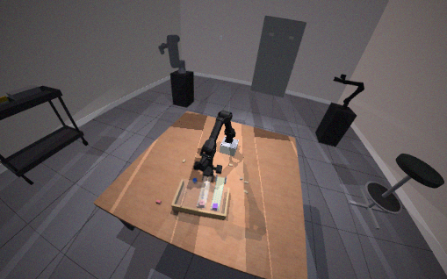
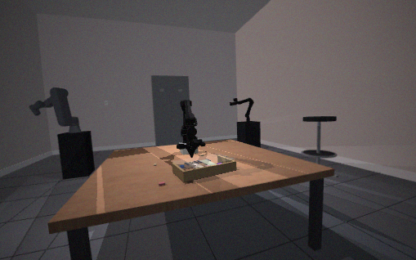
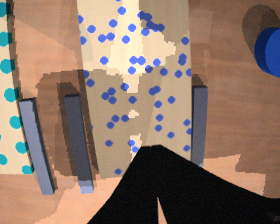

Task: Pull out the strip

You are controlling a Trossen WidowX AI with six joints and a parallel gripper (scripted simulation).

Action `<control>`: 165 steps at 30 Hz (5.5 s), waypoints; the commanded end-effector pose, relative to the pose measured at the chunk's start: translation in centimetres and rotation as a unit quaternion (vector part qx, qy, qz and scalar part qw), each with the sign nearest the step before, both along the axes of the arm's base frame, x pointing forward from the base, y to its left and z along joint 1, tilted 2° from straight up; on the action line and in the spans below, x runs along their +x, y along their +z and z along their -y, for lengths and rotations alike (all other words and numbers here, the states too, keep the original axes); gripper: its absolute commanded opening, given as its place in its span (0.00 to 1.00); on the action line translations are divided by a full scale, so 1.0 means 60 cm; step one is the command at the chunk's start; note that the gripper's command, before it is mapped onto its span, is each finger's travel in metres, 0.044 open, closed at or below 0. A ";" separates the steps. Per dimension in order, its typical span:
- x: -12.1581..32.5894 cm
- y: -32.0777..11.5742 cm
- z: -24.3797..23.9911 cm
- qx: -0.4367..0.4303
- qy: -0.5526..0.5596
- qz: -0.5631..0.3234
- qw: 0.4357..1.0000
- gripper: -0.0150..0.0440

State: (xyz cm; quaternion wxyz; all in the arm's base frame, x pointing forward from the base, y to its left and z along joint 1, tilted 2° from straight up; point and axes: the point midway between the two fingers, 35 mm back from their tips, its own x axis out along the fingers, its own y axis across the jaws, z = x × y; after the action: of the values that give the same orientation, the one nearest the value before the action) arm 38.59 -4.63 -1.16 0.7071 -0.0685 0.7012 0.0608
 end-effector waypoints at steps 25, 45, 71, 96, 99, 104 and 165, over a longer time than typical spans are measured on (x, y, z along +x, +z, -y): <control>-0.009 -0.059 0.004 0.002 0.003 -0.005 1.000 0.25; -0.010 -0.060 0.004 0.002 0.003 -0.005 1.000 0.25; -0.009 -0.065 0.004 0.002 0.003 -0.005 1.000 0.25; -0.040 -0.068 0.010 0.002 0.003 -0.006 1.000 0.25; -0.048 -0.068 0.011 0.002 0.003 -0.006 1.000 0.25; -0.061 -0.069 0.013 0.002 0.003 -0.007 1.000 0.25; -0.214 -0.073 0.039 0.001 0.003 -0.011 1.000 0.25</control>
State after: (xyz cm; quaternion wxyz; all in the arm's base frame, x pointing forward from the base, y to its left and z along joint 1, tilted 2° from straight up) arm 27.04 -6.93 -4.99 0.7102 -0.0697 0.6978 0.0620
